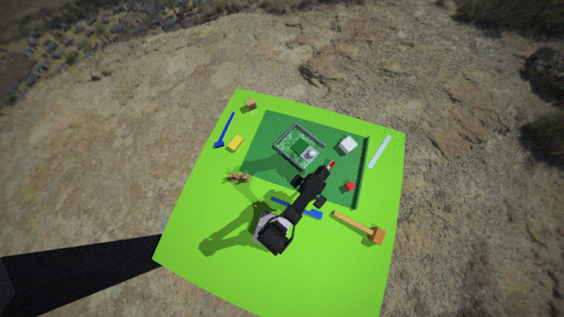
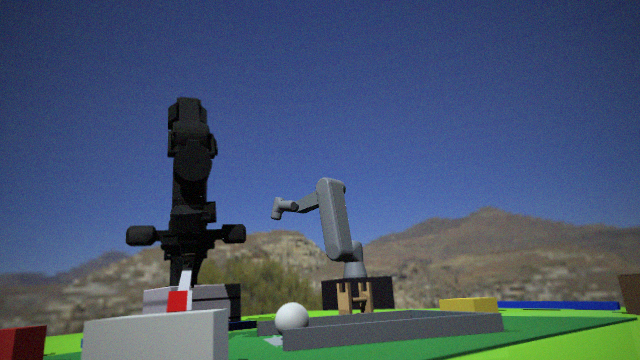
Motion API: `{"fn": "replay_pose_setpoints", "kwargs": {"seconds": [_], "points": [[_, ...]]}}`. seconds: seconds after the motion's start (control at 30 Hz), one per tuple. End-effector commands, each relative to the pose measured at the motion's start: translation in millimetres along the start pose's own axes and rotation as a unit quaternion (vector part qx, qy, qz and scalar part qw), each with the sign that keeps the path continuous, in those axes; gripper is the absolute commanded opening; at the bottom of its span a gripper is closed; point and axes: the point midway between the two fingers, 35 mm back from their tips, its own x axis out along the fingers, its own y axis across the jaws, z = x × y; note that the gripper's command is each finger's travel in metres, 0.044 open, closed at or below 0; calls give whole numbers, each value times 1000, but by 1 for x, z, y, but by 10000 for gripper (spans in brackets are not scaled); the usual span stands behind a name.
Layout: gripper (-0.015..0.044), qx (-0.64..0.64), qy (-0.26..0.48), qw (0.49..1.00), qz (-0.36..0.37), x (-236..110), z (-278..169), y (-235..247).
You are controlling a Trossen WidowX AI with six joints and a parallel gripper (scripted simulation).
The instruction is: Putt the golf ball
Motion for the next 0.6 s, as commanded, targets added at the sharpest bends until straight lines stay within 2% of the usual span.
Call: {"fn": "replay_pose_setpoints", "kwargs": {"seconds": [0.0, 0.2, 0.57], "points": [[0, 3, -8, 1000, 0, -20, 3, 3], [0, 3, -8, 1000, 0, -54, 1, 2], [0, 0, -8, 1000, 1, -46, 2, 2]]}}
